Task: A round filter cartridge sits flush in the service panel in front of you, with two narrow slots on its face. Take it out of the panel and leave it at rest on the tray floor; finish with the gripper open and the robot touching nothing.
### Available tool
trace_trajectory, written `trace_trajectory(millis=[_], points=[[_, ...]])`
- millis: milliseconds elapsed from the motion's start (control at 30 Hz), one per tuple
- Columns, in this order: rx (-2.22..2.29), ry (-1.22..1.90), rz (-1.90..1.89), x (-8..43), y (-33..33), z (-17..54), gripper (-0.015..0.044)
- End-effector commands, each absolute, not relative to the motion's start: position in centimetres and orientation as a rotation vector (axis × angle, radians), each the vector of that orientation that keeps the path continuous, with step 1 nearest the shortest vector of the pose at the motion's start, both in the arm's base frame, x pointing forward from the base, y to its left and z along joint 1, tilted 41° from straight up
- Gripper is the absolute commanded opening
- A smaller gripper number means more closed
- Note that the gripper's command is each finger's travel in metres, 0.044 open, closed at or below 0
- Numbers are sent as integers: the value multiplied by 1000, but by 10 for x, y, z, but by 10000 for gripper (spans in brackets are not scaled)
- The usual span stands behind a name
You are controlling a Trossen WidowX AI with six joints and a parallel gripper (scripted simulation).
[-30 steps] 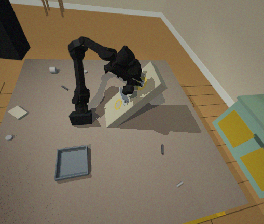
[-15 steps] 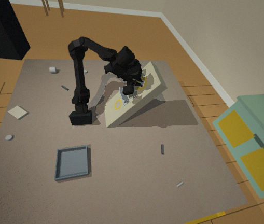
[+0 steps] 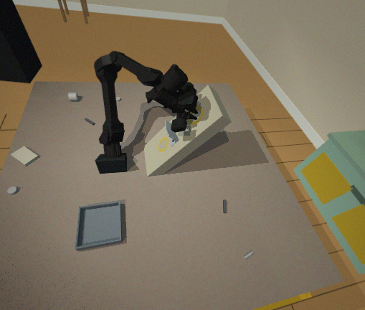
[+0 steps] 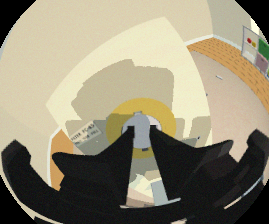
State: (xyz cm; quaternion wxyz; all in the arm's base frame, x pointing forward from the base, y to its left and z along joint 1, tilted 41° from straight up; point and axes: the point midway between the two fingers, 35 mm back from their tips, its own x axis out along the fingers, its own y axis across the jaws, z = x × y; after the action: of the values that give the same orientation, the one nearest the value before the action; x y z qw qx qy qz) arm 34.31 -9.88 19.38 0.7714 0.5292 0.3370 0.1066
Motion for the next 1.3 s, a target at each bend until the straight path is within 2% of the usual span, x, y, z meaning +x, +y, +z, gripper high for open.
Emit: trace_trajectory(millis=[0, 733, 1033, 1067, 1267], points=[[1151, 736, 228, 344, -97, 191, 92], [1151, 736, 228, 349, -94, 189, 92], [1156, 726, 230, 346, -97, 192, 32], [1156, 726, 230, 346, -97, 192, 5], [1217, 743, 206, 347, -96, 190, 0]])
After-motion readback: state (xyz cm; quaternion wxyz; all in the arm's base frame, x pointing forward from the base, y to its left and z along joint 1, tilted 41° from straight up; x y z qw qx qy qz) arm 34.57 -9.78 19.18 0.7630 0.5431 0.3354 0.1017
